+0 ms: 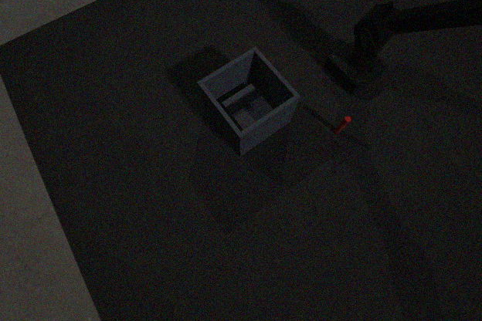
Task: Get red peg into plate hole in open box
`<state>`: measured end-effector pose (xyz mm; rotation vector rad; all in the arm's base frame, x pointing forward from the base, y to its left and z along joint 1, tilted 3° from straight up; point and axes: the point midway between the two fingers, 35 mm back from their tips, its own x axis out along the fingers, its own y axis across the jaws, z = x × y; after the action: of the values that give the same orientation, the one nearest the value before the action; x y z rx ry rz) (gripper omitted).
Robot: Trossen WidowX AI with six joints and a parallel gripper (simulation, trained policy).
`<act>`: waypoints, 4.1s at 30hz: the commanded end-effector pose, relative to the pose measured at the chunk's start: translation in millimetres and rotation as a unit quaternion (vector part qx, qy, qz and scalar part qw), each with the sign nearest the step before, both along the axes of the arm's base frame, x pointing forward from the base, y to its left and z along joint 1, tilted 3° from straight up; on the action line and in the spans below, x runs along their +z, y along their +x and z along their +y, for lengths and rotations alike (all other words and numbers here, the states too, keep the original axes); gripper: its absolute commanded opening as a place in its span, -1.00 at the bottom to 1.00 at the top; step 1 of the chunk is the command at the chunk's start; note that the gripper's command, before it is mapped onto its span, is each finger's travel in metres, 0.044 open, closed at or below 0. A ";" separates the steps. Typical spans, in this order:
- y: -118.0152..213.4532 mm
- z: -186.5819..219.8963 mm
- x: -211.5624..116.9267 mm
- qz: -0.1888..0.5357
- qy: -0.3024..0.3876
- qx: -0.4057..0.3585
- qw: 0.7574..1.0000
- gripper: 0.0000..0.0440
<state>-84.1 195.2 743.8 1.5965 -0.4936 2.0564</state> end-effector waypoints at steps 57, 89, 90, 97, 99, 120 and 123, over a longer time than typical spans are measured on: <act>182.7 -324.0 -105.0 0.029 0.505 0.638 0.580 1.00; 314.9 -293.2 -266.8 -0.121 0.685 0.712 0.101 1.00; 317.5 -290.2 -272.1 -0.128 0.689 0.708 0.087 1.00; 332.7 -267.0 -308.5 -0.179 0.718 0.673 -0.006 1.00; 336.0 -259.9 -318.8 -0.194 0.725 0.660 -0.031 1.00; 341.5 -181.8 -422.2 -0.369 0.785 0.454 -0.203 1.00; 338.5 -171.4 -435.9 -0.395 0.790 0.418 -0.212 1.00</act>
<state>255.3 16.1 323.0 0.2719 0.7810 -0.0629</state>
